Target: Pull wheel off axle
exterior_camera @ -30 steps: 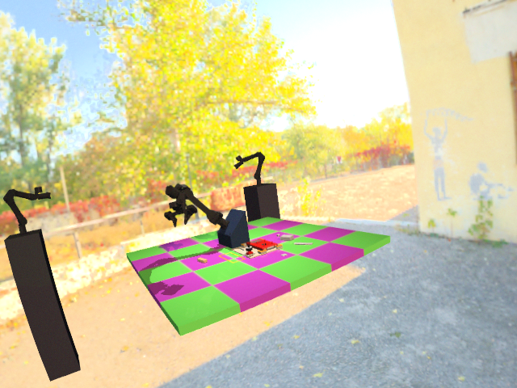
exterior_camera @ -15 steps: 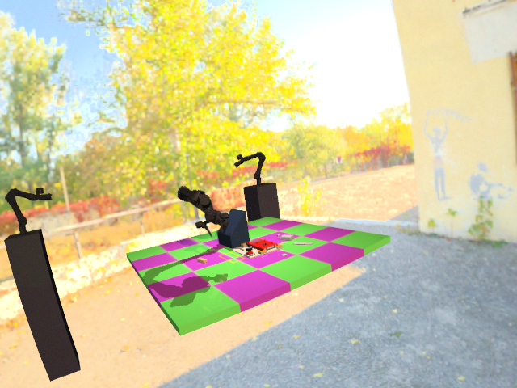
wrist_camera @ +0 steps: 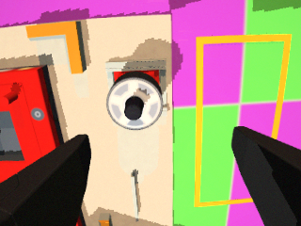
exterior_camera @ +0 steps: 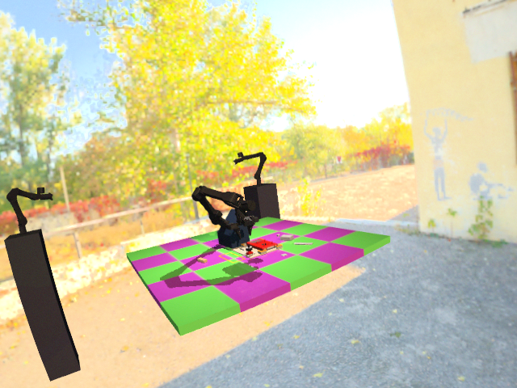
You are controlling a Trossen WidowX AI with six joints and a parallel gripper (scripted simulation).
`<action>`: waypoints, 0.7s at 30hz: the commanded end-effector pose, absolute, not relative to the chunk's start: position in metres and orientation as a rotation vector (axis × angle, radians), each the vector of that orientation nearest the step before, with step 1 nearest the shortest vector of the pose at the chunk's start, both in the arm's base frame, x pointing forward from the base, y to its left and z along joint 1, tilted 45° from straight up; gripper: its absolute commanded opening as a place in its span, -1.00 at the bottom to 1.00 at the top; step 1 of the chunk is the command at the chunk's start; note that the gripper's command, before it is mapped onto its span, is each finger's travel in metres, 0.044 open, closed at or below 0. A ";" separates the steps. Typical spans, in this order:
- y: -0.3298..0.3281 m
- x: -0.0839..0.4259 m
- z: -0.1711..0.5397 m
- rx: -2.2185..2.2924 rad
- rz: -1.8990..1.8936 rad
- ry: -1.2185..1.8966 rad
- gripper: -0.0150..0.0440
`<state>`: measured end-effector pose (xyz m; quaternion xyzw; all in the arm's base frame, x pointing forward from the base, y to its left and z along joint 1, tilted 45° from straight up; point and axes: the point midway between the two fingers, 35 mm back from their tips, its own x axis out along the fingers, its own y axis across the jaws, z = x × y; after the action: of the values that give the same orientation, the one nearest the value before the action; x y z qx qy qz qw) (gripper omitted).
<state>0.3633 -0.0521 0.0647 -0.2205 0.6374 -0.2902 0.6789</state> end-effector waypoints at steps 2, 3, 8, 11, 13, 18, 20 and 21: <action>-0.044 0.361 0.050 -0.544 -0.667 1.472 0.53; -0.044 0.361 0.050 -0.544 -0.667 1.472 0.53; -0.040 0.355 0.046 -0.544 -0.667 1.473 0.53; -0.040 0.355 0.046 -0.544 -0.667 1.473 0.53; -0.041 0.355 0.045 -0.544 -0.667 1.473 0.53; -0.057 0.356 0.029 -0.544 -0.666 1.473 0.53; -0.068 0.356 0.018 -0.544 -0.666 1.472 0.53; -0.073 0.356 0.012 -0.544 -0.667 1.472 0.53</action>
<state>0.3595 -0.0563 0.0308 -0.2362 0.6447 -0.2931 0.6654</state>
